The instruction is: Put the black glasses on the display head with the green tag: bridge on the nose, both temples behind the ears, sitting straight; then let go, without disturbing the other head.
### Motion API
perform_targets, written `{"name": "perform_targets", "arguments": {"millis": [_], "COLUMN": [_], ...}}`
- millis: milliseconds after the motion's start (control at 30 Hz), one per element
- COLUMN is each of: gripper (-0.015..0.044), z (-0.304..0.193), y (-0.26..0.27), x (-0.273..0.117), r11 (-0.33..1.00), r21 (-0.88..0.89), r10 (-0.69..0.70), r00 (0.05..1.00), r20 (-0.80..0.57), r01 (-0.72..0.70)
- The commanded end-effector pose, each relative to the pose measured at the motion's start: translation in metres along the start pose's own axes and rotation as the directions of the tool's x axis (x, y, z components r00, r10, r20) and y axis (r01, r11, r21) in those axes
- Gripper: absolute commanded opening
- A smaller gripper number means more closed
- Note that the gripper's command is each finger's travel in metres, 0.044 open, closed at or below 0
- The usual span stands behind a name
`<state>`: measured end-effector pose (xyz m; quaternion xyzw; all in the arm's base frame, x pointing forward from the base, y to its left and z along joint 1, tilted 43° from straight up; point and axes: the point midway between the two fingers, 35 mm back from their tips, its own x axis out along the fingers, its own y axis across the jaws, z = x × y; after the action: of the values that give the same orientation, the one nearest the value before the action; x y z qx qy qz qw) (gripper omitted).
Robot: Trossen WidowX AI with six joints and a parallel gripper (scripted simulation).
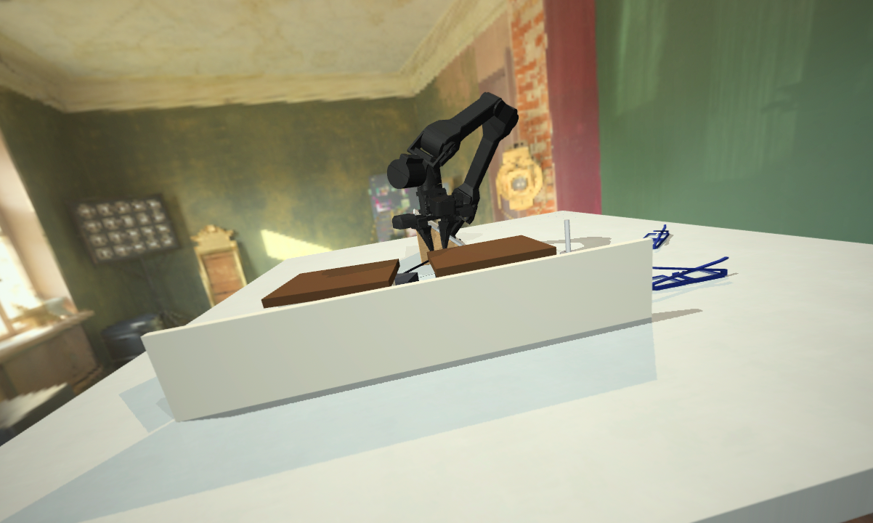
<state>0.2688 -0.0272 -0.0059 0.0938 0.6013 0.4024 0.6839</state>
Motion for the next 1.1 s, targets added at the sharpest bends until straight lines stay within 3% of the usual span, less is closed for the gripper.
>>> {"name": "perform_targets", "arguments": {"millis": [0, 933, 1067], "gripper": [0.0140, 0.0140, 0.0113], "z": [-0.002, -0.004, -0.002], "y": [0.001, 0.004, 0.003], "x": [0.010, 0.043, 0.040], "r11": [1.000, 1.000, 1.000], "r21": [0.011, 0.010, 0.001], "r10": [0.015, 0.018, 0.008], "r00": [1.000, 1.000, 1.000], "r20": [-0.007, -0.006, -0.002], "r01": [-0.015, -0.018, -0.008]}}
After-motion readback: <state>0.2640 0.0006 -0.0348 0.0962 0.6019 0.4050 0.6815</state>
